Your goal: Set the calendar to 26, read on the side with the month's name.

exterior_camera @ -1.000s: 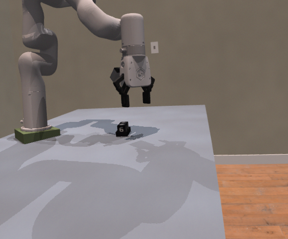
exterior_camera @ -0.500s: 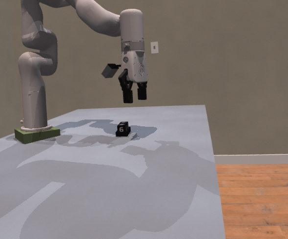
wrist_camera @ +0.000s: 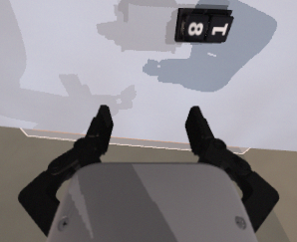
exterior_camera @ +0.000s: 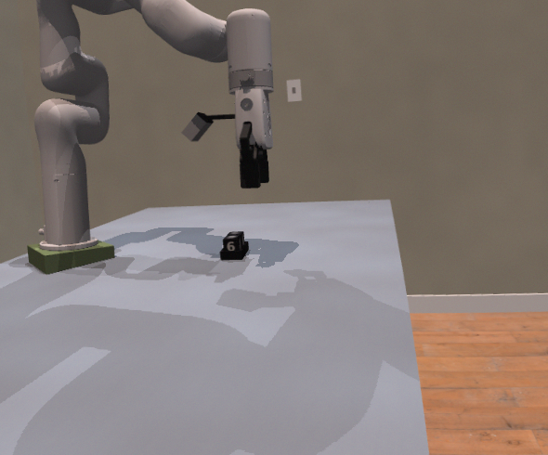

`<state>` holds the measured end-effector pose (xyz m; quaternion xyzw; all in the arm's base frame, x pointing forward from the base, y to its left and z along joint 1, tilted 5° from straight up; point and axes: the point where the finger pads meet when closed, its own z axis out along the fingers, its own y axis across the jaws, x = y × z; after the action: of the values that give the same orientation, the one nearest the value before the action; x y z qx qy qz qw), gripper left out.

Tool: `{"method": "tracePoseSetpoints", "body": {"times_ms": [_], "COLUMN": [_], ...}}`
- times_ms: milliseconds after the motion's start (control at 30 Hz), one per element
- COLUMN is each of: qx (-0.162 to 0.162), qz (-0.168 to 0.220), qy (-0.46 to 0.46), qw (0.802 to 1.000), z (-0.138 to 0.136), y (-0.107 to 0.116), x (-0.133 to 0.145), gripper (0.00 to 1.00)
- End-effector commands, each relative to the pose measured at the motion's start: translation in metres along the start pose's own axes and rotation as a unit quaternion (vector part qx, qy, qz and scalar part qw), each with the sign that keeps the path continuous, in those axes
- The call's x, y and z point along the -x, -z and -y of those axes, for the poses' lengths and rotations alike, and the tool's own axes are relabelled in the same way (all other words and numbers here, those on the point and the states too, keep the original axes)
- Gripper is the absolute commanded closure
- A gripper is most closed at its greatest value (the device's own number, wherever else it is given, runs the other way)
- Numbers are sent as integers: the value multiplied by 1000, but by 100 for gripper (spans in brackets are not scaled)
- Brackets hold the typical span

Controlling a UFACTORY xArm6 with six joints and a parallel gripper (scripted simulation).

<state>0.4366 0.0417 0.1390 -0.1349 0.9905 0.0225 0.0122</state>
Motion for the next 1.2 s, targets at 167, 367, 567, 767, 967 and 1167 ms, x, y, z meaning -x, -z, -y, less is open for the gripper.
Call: {"method": "tracePoseSetpoints", "body": {"times_ms": [167,367,567,767,967,1167], "qx": [4,3,2,1,1,0], "qz": [2,1,0,-1,-2,-3], "qy": [130,209,280,348,403,476], "qw": [991,978,960,937,915,879], "z": [3,4,5,7,8,9], "y": [12,18,24,29,34,40], "x": [-1,-3,-4,-6,-7,-9], "gripper": [0,0,0,0,0,0]}}
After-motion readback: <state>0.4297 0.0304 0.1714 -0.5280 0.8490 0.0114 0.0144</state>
